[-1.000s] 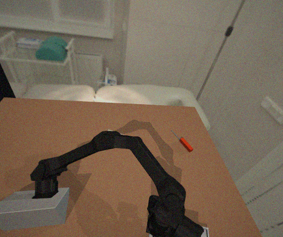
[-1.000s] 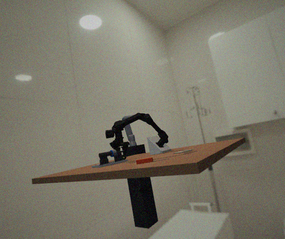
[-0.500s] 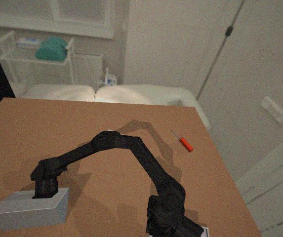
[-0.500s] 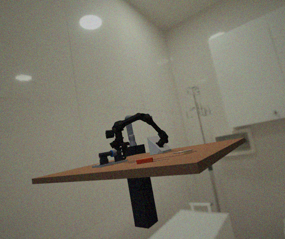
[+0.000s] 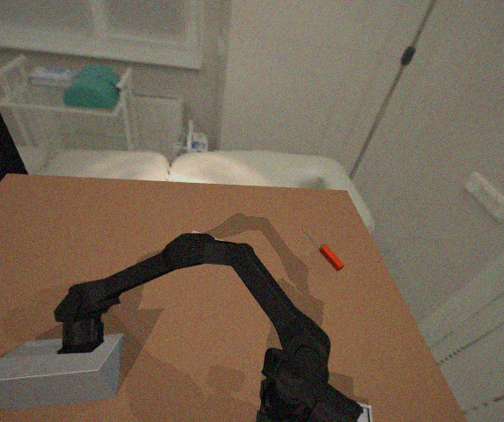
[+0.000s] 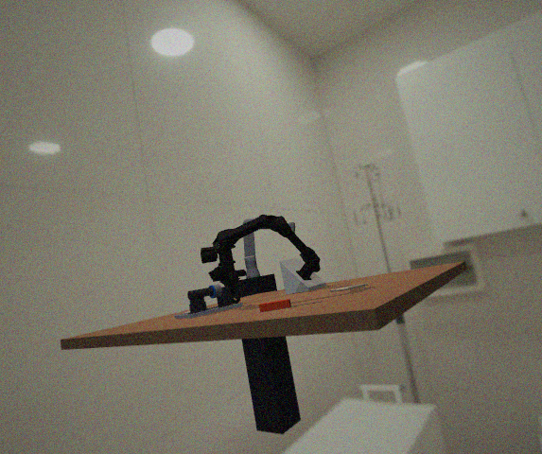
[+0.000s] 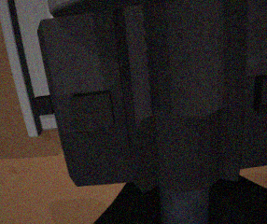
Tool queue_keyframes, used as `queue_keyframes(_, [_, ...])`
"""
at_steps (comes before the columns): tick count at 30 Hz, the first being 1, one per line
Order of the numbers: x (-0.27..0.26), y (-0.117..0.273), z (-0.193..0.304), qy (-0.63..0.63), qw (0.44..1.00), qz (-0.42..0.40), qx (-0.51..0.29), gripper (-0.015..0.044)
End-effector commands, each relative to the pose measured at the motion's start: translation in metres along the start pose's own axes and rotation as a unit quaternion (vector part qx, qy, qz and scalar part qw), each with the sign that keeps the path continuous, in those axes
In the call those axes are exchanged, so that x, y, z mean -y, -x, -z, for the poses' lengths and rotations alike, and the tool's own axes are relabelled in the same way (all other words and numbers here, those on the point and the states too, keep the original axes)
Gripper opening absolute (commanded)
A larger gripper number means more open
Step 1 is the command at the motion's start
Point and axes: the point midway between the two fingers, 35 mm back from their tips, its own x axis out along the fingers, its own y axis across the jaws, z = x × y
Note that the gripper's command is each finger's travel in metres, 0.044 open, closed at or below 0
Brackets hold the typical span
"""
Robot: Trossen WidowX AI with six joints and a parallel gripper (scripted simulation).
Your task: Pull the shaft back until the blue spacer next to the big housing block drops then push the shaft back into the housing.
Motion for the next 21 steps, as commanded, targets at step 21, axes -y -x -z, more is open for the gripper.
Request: queue_keyframes(21, [0.0, 0.0, 0.012, -0.001, 1.0, -0.003, 0.001, 0.0])
